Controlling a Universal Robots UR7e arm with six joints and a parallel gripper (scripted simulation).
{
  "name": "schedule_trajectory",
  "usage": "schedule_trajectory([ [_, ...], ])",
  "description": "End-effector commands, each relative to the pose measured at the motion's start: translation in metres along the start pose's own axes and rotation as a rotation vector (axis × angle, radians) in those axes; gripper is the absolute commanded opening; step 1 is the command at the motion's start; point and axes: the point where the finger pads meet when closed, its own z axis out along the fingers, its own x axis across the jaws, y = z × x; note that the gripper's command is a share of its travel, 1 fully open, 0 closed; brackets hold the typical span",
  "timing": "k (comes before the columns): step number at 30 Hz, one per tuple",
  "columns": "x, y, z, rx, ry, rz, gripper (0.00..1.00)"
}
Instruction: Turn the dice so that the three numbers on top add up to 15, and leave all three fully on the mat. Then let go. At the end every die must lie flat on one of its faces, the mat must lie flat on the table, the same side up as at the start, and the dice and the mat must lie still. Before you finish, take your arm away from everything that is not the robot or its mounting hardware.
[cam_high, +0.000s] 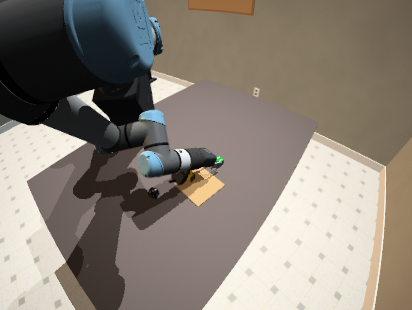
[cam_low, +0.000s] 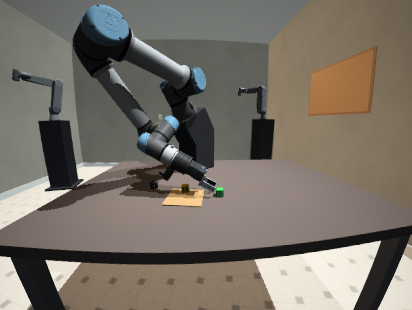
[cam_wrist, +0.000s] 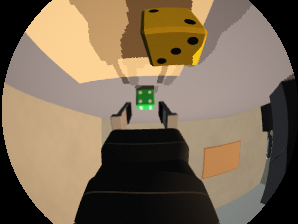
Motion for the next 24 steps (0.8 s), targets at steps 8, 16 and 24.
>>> schedule_trajectory([
  [8,0.000,0.016,-0.010,-0.001,0.001,-0.001,0.87],
  [16,0.000,0.043,-0.025,-0.001,0.001,-0.001,0.87],
  [24,0.000,0.053,-0.030,-0.001,0.001,-0.001,0.87],
])
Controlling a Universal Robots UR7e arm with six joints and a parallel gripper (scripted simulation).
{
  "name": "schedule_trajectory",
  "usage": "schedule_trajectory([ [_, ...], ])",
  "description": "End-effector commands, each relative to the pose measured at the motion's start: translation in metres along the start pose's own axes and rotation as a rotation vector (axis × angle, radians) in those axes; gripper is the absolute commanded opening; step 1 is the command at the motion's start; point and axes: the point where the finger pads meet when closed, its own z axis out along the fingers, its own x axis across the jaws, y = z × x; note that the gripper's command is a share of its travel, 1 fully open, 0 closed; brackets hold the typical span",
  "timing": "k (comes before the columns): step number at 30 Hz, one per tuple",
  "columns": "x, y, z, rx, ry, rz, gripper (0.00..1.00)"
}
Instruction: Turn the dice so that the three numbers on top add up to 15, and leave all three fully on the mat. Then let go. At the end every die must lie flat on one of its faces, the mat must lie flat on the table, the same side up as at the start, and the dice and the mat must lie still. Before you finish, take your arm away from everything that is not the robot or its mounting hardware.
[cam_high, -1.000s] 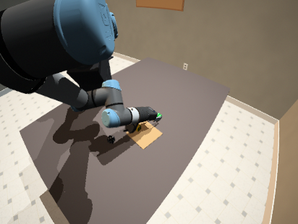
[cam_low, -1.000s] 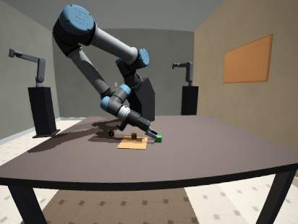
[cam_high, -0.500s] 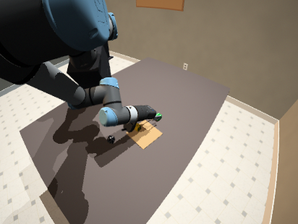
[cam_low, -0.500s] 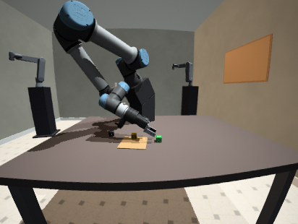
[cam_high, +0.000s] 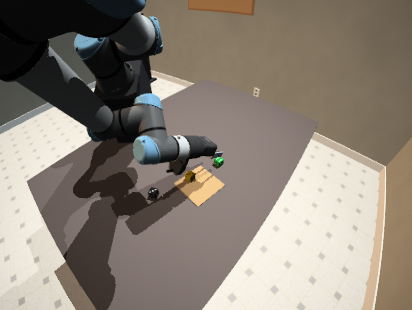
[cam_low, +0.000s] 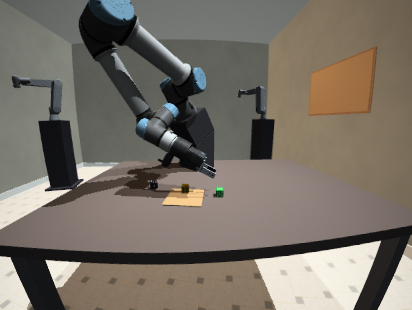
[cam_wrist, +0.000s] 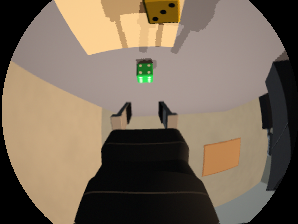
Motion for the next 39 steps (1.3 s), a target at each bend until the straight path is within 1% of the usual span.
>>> schedule_trajectory([
  [1,0.000,0.005,-0.003,0.000,0.000,0.000,0.87],
  [9,0.000,0.005,-0.003,0.010,0.002,0.000,0.87],
  [13,0.000,0.006,-0.002,0.035,0.005,-0.001,0.87],
  [17,0.001,0.008,-0.001,0.079,0.006,-0.001,0.87],
  [19,0.001,0.008,-0.001,0.079,0.006,-0.001,0.87],
  [22,0.000,0.010,-0.001,0.126,0.001,-0.001,0.87],
  [24,0.001,0.012,0.001,0.171,0.005,-0.001,0.87],
  [30,0.001,0.020,0.006,0.343,0.006,-0.001,0.87],
  [32,0.000,0.023,0.007,0.403,0.001,-0.001,0.87],
  [33,0.000,0.023,0.007,0.406,0.000,0.000,0.87],
  [34,0.001,0.024,0.009,0.437,0.004,0.000,0.87],
  [36,0.001,0.024,0.009,0.437,0.004,0.000,0.87],
  [39,0.000,0.028,0.011,0.529,0.002,0.000,0.87],
])
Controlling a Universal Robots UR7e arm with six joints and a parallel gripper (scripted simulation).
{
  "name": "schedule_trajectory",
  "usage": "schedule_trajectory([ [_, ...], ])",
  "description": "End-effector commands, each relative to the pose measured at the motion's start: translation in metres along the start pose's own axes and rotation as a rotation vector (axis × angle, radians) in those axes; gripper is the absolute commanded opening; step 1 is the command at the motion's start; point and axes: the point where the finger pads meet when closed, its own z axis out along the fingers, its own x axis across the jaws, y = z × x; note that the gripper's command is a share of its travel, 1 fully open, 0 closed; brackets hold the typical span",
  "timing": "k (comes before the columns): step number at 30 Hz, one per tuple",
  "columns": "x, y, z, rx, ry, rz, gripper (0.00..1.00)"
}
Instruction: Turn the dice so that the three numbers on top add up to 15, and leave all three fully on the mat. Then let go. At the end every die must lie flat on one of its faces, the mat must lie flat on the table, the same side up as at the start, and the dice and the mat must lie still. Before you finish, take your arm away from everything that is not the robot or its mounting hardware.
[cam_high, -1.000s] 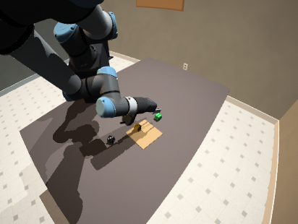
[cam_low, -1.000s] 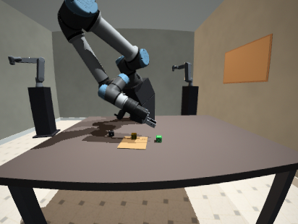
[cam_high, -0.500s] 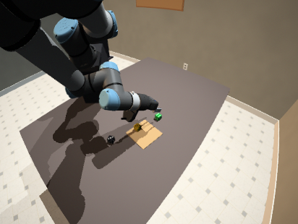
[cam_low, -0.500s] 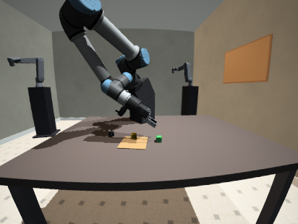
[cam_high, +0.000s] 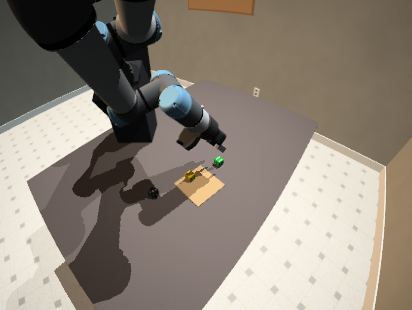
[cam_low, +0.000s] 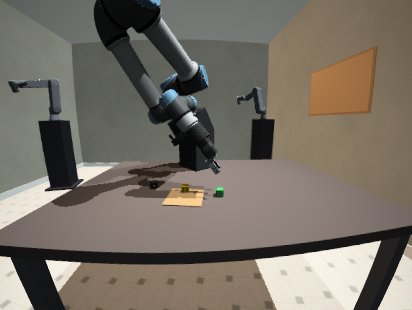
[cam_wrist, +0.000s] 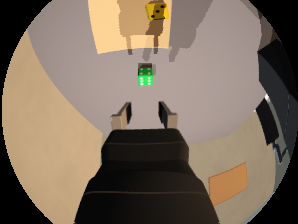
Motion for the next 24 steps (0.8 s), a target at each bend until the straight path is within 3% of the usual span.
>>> schedule_trajectory([
  [1,0.001,0.007,0.002,0.159,-0.002,0.006,0.87],
  [12,0.001,0.022,0.005,0.449,0.000,0.008,0.87],
  [15,0.001,0.022,0.005,0.449,0.000,0.008,0.87],
  [24,0.001,0.031,0.006,0.629,0.001,0.009,0.87],
])
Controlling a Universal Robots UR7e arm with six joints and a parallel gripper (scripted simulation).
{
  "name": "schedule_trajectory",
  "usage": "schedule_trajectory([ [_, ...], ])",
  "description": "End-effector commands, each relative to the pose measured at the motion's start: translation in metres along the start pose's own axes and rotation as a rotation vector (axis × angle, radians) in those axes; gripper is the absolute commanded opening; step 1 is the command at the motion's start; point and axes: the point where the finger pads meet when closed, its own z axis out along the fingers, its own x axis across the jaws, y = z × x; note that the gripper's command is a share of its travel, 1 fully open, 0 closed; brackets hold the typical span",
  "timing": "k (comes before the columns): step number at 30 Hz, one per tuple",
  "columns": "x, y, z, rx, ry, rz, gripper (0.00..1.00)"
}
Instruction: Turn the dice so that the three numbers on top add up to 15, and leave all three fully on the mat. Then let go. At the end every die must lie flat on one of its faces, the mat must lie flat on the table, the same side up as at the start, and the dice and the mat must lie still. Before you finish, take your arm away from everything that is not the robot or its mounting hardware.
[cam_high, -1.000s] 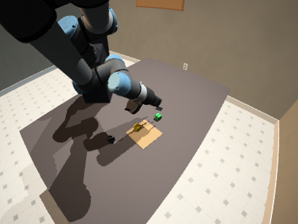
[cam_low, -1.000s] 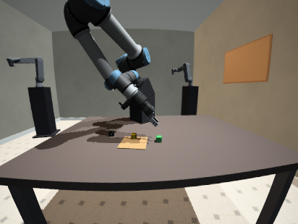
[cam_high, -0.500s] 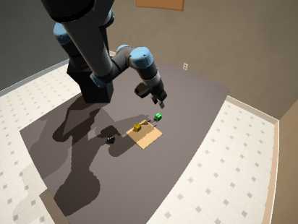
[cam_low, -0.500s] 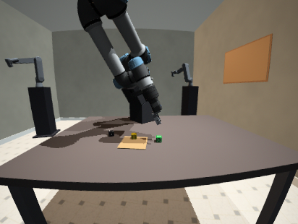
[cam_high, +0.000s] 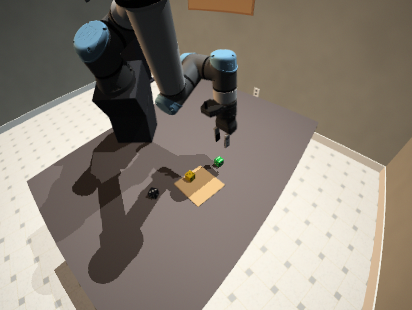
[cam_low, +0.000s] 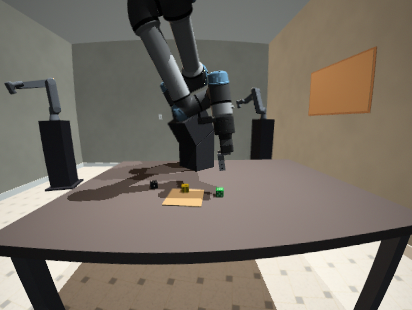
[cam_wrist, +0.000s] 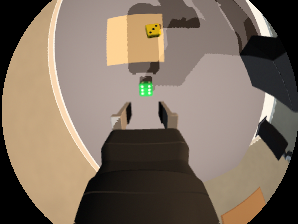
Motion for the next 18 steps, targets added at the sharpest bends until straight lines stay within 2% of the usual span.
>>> schedule_trajectory([
  [1,0.0006,0.0040,-0.0005,0.103,0.013,0.005,0.87],
  [5,0.0002,0.0056,-0.0017,0.134,0.011,0.004,0.87],
  [13,0.0000,0.0062,-0.0021,0.144,0.010,0.004,0.87],
  [14,0.0000,0.0062,-0.0021,0.144,0.010,0.004,1.00],
  [18,0.0000,0.0062,-0.0021,0.144,0.010,0.004,1.00],
])
